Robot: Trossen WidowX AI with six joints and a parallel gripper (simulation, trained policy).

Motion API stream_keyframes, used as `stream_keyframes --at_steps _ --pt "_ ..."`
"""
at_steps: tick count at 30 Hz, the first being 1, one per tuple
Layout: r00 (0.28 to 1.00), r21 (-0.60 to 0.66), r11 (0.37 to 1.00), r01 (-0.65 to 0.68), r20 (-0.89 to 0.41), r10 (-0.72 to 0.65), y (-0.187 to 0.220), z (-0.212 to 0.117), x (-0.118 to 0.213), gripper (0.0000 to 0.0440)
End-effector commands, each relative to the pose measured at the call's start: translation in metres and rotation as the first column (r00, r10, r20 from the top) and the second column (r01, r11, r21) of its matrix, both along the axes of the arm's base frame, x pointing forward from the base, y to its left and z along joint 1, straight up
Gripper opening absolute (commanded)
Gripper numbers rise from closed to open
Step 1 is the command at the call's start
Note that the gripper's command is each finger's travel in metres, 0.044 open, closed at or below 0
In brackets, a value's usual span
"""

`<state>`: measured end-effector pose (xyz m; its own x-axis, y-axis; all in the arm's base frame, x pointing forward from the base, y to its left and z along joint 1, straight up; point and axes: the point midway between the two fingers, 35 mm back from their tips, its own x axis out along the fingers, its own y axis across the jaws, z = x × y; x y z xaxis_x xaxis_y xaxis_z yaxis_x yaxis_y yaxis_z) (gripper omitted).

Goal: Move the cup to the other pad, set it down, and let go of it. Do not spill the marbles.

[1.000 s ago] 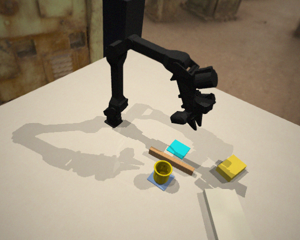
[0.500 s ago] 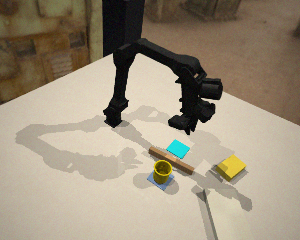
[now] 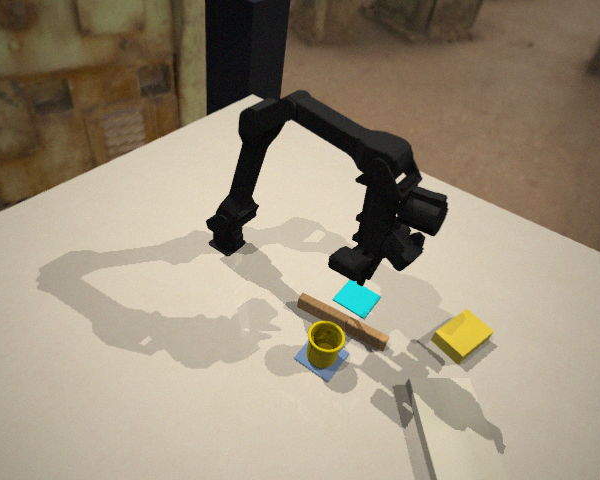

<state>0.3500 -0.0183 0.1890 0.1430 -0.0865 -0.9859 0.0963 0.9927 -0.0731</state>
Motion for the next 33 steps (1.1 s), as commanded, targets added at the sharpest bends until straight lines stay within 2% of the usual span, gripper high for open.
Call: stream_keyframes --at_steps 1,16,33 --pt "0.999 -0.013 1.0 -0.01 -0.039 0.01 -0.009 -0.005 -0.001 0.0108" --pt "0.991 -0.029 0.999 -0.024 -0.13 0.02 -0.044 -0.038 -0.005 0.0141" --pt "0.975 -0.012 0.996 -0.093 -0.203 0.089 -0.073 -0.095 -0.008 0.0183"
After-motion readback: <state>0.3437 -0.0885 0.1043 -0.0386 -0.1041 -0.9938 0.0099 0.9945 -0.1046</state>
